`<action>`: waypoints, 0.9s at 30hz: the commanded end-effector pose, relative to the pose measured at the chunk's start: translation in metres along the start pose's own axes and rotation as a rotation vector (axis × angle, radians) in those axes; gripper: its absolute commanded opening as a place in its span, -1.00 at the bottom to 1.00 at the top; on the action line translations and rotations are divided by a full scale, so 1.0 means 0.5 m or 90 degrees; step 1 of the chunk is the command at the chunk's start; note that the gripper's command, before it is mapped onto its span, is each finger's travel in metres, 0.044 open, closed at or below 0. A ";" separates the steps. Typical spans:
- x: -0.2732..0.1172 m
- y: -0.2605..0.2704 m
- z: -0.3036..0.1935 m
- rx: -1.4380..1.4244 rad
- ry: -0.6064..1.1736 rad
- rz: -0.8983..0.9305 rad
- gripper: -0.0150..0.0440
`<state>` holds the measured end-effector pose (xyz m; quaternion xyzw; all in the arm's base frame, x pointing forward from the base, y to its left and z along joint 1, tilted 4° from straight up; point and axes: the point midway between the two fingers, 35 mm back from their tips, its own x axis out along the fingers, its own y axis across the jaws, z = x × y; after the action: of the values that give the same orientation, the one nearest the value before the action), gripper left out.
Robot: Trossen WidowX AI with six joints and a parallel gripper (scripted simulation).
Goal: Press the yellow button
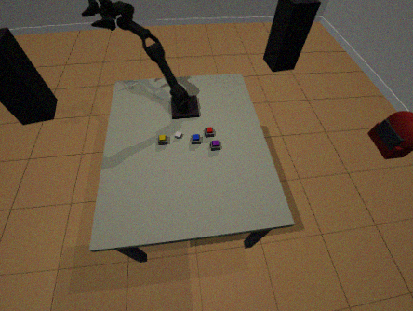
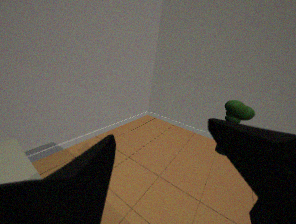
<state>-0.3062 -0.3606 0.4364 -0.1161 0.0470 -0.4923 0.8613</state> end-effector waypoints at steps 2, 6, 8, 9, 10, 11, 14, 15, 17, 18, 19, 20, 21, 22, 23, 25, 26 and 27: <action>0.003 -0.006 0.011 -0.009 -0.022 -0.010 0.86; 0.153 0.022 0.056 0.067 -0.110 0.026 0.86; 0.198 0.035 0.064 0.093 -0.126 0.034 0.86; 0.227 0.045 0.069 0.110 -0.135 0.038 0.86; 0.257 0.057 0.072 0.129 -0.142 0.042 0.86; 0.288 0.071 0.075 0.147 -0.147 0.046 0.86; 0.369 0.114 0.077 0.197 -0.150 0.053 0.86; 0.392 0.129 0.076 0.212 -0.148 0.054 0.86; 0.434 0.160 0.073 0.237 -0.139 0.056 0.86; 0.453 0.176 0.070 0.249 -0.133 0.057 0.86; 0.472 0.193 0.067 0.260 -0.126 0.059 0.86; 0.490 0.211 0.063 0.270 -0.118 0.060 0.86; 0.507 0.230 0.059 0.281 -0.109 0.061 0.86; 0.524 0.250 0.055 0.290 -0.098 0.062 0.86; 0.541 0.271 0.049 0.299 -0.086 0.064 0.86; 0.571 0.317 0.037 0.315 -0.058 0.067 0.86; 0.585 0.341 0.031 0.322 -0.043 0.070 0.86; 0.598 0.366 0.024 0.327 -0.026 0.072 0.86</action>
<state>-0.0505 -0.5235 0.4362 0.0575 -0.1219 -0.4358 0.8899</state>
